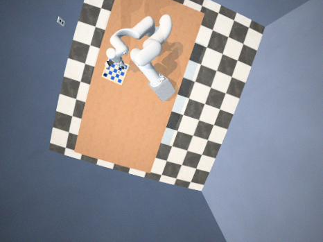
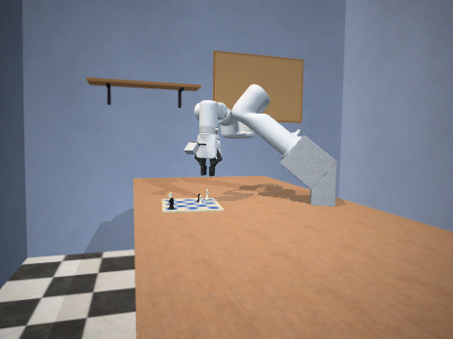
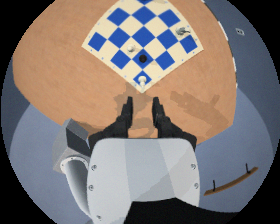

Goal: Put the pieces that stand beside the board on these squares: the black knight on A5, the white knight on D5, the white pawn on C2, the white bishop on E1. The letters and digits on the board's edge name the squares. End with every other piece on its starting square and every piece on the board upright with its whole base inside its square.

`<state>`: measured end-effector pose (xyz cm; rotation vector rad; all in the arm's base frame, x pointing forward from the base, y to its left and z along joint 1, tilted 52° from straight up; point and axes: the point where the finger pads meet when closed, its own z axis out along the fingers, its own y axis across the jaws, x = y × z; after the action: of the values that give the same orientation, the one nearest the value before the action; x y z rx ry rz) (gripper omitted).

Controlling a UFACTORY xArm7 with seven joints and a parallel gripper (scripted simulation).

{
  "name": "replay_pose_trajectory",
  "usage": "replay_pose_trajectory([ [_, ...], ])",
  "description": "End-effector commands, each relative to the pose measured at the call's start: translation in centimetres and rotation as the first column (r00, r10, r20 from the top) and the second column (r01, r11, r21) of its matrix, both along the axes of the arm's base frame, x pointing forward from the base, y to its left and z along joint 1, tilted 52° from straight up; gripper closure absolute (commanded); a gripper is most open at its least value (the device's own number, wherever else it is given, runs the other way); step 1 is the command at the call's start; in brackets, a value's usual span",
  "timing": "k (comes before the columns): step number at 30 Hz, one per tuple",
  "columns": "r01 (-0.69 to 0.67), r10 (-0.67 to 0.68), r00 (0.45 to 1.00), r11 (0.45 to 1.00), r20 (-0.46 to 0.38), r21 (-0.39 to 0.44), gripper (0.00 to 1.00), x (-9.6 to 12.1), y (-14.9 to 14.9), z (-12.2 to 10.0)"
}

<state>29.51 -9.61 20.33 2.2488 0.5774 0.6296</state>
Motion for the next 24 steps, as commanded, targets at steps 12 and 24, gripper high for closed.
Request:
replay_pose_trajectory([
  [12, 0.001, -0.001, 1.0, 1.0, -0.001, -0.001, 0.0, -0.15, 0.13, 0.19],
  [24, 0.001, -0.001, 1.0, 1.0, -0.001, -0.001, 0.0, -0.16, 0.13, 0.2],
])
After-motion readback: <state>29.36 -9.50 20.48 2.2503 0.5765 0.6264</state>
